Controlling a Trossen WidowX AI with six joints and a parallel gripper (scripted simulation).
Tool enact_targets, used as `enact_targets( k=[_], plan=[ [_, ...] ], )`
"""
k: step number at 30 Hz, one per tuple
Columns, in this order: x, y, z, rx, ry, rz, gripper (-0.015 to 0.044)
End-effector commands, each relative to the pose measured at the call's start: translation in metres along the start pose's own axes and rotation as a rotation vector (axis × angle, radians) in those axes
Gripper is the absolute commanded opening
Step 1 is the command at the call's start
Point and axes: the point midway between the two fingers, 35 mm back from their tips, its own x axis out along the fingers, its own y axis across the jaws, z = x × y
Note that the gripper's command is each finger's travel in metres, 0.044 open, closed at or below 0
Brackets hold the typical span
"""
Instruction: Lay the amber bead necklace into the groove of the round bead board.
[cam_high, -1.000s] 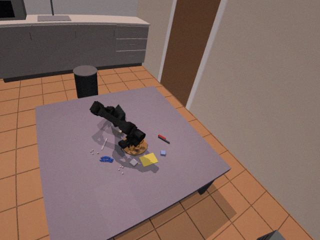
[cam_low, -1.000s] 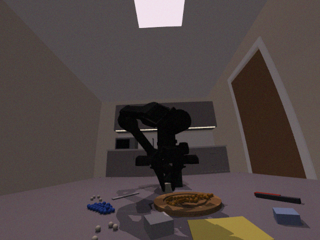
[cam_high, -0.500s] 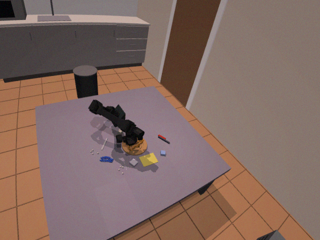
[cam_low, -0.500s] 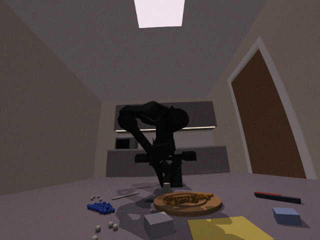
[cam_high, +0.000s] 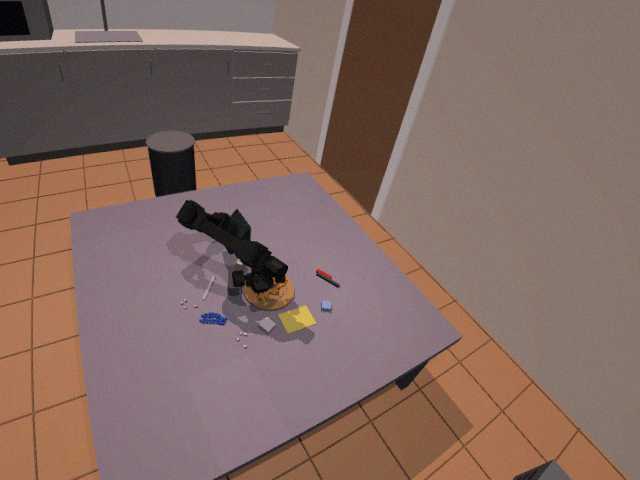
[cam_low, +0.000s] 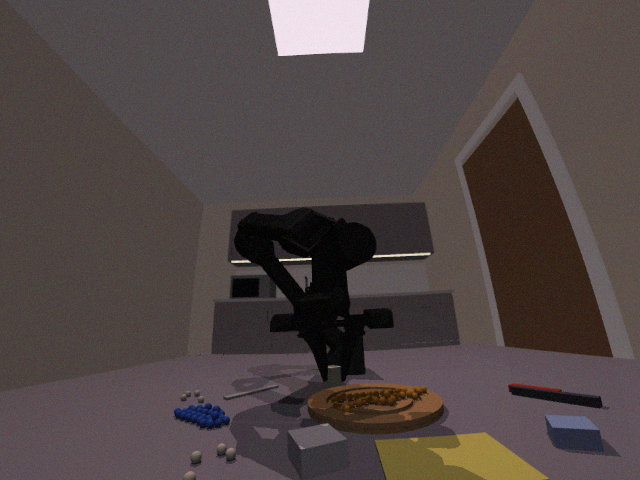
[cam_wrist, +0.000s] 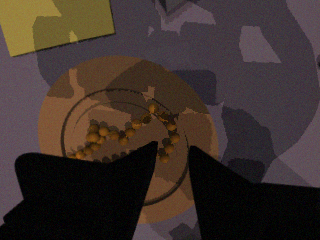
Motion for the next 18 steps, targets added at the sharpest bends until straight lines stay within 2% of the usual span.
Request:
enact_targets(
  k=[1,18],
  plan=[
    [0.006,0.000,-0.001,-0.007,0.002,-0.003,0.0120],
    [0.030,-0.001,-0.002,-0.010,0.005,-0.007,0.0120]
  ],
)
